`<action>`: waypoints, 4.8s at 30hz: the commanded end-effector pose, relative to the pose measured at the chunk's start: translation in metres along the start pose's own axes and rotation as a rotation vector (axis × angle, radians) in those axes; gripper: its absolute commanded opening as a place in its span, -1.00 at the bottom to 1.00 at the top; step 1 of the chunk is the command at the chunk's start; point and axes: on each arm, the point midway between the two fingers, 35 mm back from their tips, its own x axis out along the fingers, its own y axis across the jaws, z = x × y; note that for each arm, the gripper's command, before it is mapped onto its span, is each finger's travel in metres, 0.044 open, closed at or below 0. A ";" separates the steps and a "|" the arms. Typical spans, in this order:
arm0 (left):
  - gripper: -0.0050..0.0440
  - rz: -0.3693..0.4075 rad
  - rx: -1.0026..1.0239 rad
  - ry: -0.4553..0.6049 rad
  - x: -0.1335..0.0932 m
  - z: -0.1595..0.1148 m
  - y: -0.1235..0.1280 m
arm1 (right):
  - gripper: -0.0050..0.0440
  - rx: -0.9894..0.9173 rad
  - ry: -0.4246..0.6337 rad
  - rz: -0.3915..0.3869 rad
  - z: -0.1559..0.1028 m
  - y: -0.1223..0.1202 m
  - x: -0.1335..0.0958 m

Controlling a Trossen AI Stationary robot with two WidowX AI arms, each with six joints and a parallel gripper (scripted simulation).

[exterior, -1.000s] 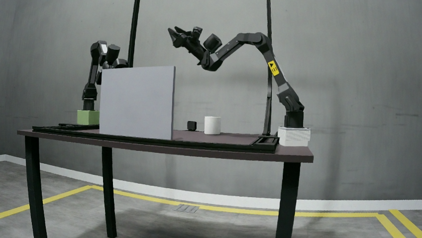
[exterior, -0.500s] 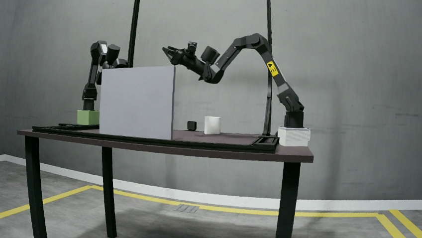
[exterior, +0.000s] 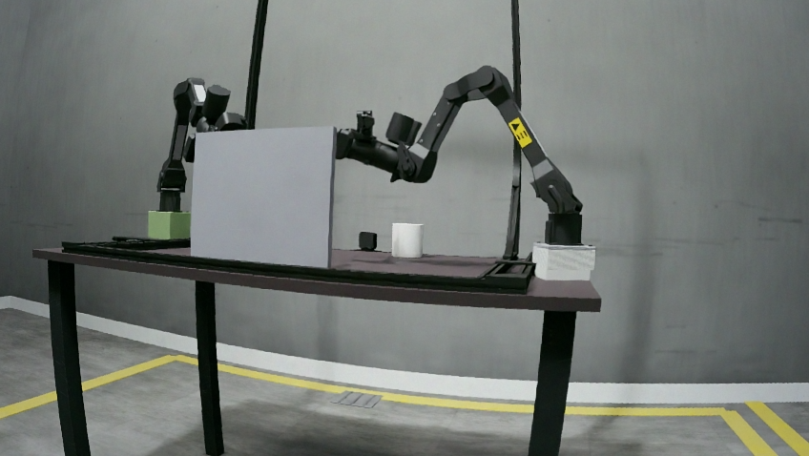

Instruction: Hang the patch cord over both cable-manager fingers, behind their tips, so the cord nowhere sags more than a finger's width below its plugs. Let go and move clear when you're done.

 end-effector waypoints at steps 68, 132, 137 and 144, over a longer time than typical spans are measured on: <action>1.00 0.046 0.181 0.307 -0.052 -0.110 0.055 | -0.70 -0.006 -0.026 -0.003 0.011 -0.001 -0.006; 1.00 0.045 0.179 0.303 0.016 -0.133 0.040 | -0.70 -0.006 -0.026 -0.003 0.011 -0.001 -0.006; 1.00 0.045 0.179 0.302 0.018 -0.133 0.039 | -0.70 -0.006 -0.026 -0.003 0.011 -0.001 -0.006; 1.00 0.045 0.179 0.302 0.020 -0.134 0.039 | -0.70 -0.006 -0.026 -0.003 0.011 -0.001 -0.006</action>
